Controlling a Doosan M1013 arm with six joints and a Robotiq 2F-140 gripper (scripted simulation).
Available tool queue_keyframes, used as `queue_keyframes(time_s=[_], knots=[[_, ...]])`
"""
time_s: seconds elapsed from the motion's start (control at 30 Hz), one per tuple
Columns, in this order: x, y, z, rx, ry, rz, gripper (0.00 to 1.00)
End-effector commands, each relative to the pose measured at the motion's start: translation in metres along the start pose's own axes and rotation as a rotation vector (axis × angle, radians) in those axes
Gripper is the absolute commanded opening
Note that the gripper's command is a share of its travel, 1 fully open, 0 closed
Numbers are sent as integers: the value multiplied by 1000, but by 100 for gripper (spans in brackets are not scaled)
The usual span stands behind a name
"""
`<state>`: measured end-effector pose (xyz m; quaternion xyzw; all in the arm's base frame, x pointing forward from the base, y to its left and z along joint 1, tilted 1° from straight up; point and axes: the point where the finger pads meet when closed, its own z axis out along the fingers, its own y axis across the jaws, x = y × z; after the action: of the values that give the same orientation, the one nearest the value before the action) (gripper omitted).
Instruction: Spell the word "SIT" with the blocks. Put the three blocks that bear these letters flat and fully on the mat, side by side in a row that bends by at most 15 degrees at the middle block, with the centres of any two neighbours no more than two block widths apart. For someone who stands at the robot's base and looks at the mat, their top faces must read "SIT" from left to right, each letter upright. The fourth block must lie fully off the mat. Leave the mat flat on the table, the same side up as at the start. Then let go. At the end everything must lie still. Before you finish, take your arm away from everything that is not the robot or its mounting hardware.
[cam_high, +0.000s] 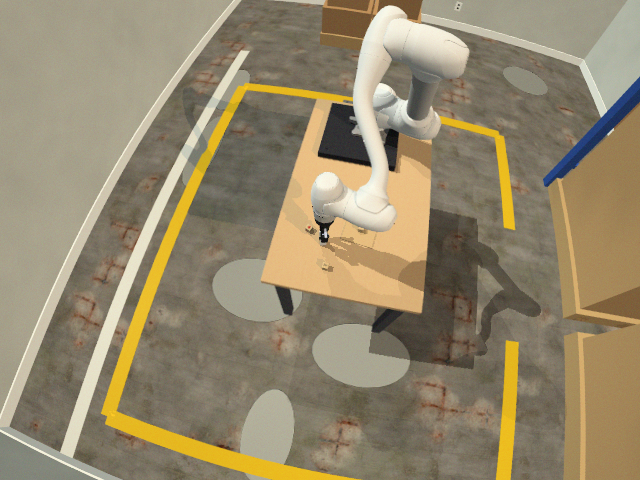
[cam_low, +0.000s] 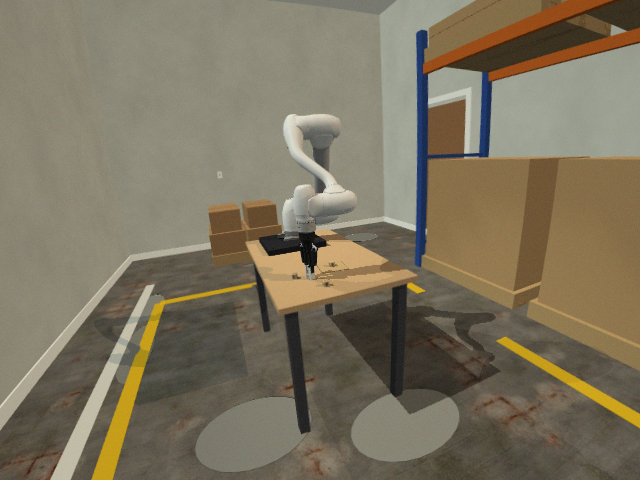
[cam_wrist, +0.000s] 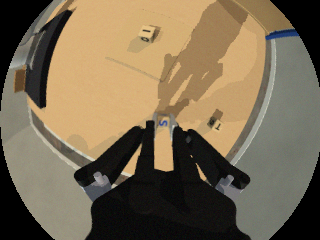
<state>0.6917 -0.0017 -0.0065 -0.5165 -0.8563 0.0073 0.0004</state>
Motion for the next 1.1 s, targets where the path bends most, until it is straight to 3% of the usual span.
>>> queue_keyframes(time_s=[0.0, 0.2, 0.43, 0.5, 0.7, 1.07], knots=[[0, 0, 0, 0, 0, 0, 13], [0, 0, -14, 0, 0, 0, 13], [0, 0, -63, 0, 0, 0, 13], [0, 0, -63, 0, 0, 0, 13], [0, 0, -96, 0, 0, 0, 13], [0, 0, -100, 0, 0, 0, 13]])
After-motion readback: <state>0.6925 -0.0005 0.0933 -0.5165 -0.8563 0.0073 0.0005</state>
